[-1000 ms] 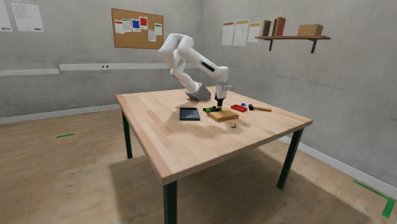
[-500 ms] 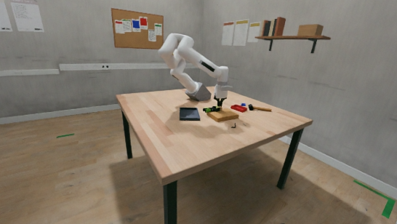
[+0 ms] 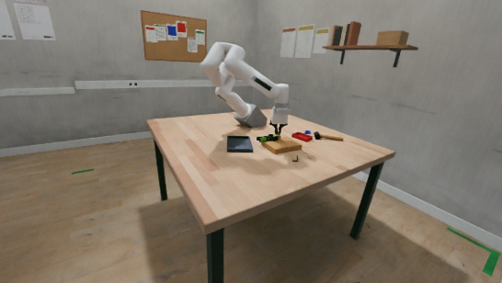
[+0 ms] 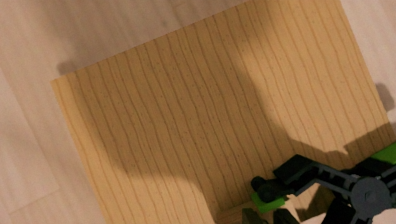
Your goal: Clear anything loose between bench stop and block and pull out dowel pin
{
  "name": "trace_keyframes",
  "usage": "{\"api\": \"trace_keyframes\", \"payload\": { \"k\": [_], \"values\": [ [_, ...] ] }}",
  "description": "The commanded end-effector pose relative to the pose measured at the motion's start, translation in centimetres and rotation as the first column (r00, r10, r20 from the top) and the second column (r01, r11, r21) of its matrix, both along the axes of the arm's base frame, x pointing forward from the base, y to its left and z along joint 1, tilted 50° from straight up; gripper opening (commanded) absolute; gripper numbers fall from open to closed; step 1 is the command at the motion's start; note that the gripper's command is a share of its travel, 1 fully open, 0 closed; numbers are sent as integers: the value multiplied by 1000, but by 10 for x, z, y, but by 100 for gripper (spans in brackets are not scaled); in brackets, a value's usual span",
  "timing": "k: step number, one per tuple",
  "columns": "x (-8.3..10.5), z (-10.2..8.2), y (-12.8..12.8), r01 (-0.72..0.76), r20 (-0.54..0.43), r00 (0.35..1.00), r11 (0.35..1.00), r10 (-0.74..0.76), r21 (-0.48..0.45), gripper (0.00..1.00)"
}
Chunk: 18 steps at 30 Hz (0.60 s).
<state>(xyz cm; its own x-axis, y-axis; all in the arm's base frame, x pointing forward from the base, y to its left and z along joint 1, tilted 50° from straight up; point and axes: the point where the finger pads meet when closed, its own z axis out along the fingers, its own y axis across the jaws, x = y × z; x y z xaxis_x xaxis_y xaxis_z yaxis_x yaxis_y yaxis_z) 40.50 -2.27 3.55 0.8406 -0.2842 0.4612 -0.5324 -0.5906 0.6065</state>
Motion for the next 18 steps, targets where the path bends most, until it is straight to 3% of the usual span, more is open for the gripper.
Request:
{"api": "trace_keyframes", "payload": {
  "k": [1, 12, 18],
  "values": [
    [1, 1, 1, 58, 79, 995, 998, -59, 11, 0],
    [1, 1, 2, 195, 239, 950, 979, -203, 56, 0],
    [1, 1, 2, 145, 181, 972, 989, -150, 37, 0]
  ]
}}
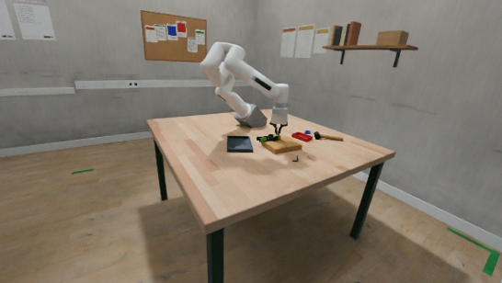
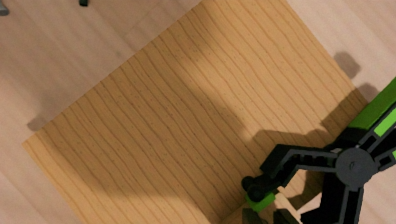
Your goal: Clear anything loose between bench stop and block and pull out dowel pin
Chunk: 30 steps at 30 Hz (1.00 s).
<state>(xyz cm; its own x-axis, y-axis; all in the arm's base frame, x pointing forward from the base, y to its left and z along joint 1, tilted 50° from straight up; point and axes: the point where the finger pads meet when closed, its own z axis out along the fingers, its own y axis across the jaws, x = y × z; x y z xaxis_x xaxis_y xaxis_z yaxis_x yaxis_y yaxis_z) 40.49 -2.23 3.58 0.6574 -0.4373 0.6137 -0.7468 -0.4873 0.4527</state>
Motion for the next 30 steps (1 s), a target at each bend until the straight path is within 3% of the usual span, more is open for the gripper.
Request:
{"api": "trace_keyframes", "payload": {
  "k": [1, 13, 30],
  "values": [
    [1, 1, 1, -48, -47, 998, 999, 47, -6, 0],
    [1, 1, 2, -182, -204, 963, 983, 177, -10, 0],
    [1, 1, 2, -376, -428, 833, 926, 350, 25, 0]
  ]
}}
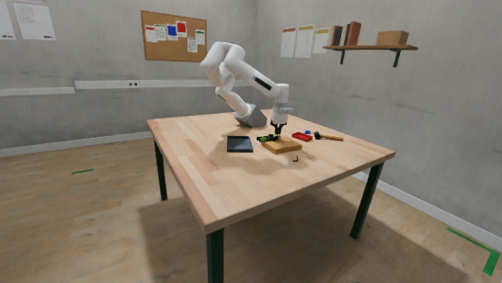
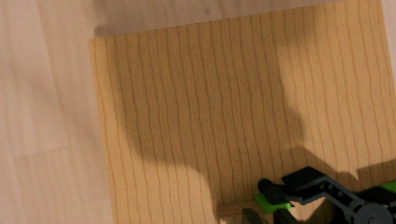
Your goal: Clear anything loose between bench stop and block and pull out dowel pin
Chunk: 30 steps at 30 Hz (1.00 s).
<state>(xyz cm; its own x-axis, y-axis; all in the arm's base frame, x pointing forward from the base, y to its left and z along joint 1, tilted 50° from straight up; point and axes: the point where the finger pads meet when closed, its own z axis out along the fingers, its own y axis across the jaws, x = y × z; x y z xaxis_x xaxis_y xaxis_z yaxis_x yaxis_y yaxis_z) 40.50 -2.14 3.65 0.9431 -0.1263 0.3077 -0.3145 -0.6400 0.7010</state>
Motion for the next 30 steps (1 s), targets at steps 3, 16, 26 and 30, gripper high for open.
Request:
{"api": "trace_keyframes", "payload": {
  "k": [3, 16, 26, 30],
  "values": [
    [1, 1, 1, -80, -96, 992, 997, 79, -6, 0],
    [1, 1, 1, -242, -285, 930, 970, 232, -1, 0],
    [1, 1, 1, -358, -419, 844, 933, 334, 22, 0],
    [1, 1, 1, -407, -474, 797, 913, 375, 39, 0]
  ]
}}
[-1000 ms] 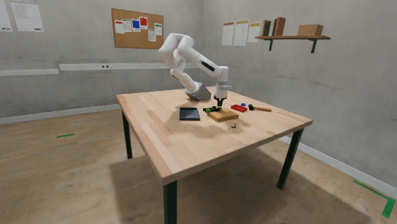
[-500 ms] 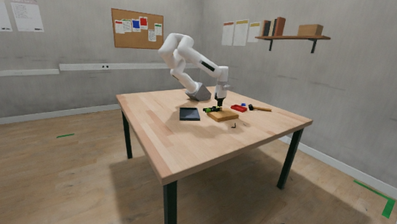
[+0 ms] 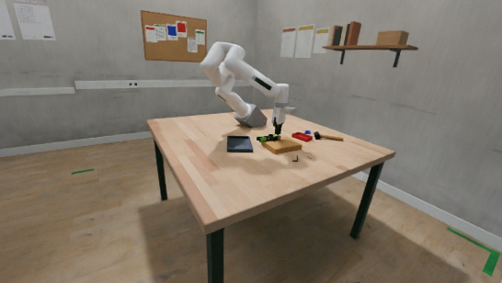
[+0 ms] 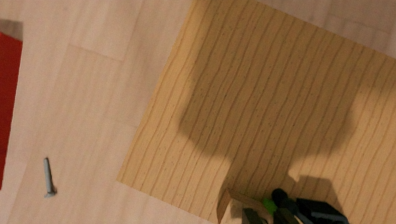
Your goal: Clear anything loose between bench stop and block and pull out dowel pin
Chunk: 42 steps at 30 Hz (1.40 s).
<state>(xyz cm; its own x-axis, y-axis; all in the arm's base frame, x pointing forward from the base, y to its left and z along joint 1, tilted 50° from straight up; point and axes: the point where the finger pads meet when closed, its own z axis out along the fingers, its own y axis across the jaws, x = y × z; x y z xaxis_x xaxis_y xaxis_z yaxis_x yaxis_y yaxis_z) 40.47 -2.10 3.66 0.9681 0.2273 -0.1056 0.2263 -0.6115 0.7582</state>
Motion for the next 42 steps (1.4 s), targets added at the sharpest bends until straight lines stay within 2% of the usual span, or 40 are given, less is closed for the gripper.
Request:
{"api": "trace_keyframes", "payload": {
  "k": [1, 11, 26, 36, 38, 42],
  "values": [
    [1, 1, 1, -79, -94, 993, 997, 78, -6, 0],
    [1, 1, 2, -169, -200, 966, 986, 164, -7, 0],
    [1, 2, 2, 9, 9, 1000, 1000, -9, 5, 0],
    [1, 2, 2, 142, 165, 975, 989, -146, 40, 0],
    [1, 2, 2, 142, 165, 975, 989, -146, 40, 0],
    [1, 2, 2, 192, 225, 953, 980, -201, 59, 0]
  ]
}}
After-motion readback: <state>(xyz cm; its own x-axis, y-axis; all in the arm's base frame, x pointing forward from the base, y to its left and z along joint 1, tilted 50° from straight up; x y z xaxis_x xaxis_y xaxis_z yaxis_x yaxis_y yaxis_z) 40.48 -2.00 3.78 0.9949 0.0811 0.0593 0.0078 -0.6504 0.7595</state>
